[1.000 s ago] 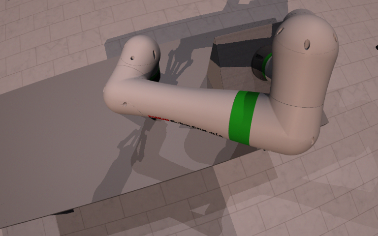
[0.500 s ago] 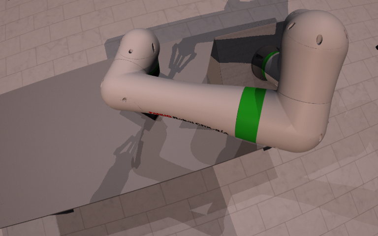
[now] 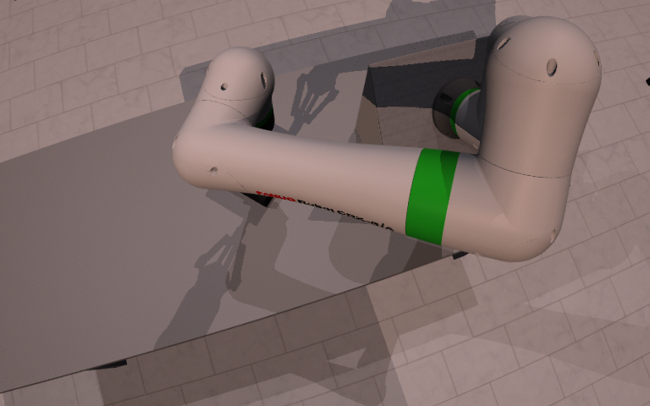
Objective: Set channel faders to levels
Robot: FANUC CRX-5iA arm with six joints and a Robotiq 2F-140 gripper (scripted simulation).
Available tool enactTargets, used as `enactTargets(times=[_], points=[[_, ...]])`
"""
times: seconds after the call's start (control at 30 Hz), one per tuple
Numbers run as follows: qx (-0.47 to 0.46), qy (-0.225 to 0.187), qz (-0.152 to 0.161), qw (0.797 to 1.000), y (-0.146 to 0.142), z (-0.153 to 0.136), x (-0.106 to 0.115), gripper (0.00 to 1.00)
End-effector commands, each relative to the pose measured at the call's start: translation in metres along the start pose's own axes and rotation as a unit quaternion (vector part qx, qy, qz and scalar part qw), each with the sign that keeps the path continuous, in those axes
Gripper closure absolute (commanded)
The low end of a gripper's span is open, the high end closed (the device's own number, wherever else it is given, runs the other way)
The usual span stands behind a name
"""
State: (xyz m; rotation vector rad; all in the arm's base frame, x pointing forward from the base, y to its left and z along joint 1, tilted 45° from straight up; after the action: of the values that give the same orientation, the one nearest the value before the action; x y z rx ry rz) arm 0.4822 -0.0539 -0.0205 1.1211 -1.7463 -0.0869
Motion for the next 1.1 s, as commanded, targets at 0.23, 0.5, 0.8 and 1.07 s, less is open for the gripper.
enactTargets(times=[0.23, 0.5, 0.8, 1.07], points=[[0.0, 0.0, 0.0, 1.0, 0.0, 0.0, 0.008, 0.0], [0.0, 0.0, 0.0, 1.0, 0.0, 0.0, 0.029, 0.0], [0.0, 0.0, 0.0, 1.0, 0.0, 0.0, 0.06, 0.0], [0.0, 0.0, 0.0, 1.0, 0.0, 0.0, 0.065, 0.0]])
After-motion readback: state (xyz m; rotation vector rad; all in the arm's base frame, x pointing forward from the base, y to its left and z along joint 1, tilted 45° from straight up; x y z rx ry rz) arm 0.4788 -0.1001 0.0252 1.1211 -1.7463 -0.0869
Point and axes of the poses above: the point where the finger pads meet when closed, its own x axis back along the fingers, its own y axis across the jaws, z = x × y, the point moved 5 cm from there along x, back along the fingers, and after that the axes turned 2 degrees about x, right-handed, at the moved point
